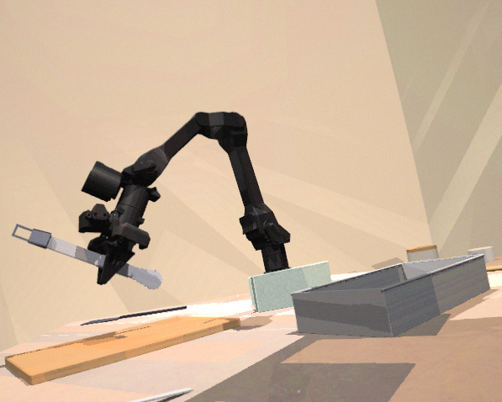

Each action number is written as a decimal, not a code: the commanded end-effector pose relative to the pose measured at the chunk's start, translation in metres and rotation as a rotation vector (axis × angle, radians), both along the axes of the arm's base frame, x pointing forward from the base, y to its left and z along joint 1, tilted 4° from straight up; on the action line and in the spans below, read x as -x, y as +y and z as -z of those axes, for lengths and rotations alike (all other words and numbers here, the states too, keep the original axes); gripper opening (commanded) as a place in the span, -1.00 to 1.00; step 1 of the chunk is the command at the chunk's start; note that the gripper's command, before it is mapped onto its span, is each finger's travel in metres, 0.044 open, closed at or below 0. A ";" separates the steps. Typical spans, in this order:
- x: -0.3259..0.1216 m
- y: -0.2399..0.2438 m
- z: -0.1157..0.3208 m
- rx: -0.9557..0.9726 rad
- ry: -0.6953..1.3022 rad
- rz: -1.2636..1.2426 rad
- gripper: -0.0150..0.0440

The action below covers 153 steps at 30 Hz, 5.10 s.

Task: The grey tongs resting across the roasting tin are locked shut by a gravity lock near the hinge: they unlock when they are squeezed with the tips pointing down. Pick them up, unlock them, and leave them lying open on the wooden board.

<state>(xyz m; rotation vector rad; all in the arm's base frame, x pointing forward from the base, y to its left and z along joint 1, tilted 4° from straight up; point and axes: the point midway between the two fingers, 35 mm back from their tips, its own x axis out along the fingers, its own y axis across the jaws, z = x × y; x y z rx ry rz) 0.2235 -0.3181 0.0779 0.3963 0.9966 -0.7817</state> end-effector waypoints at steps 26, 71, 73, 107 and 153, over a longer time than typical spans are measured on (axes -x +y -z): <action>-0.003 -0.001 -0.011 -0.297 0.292 0.024 -1.00; -0.001 -0.003 0.029 -0.362 0.363 0.025 -1.00; -0.001 -0.003 0.032 -0.362 0.363 0.025 -1.00; 0.001 -0.004 0.065 -0.360 0.357 0.031 -0.29; -0.111 0.111 -0.056 -0.366 0.351 0.000 1.00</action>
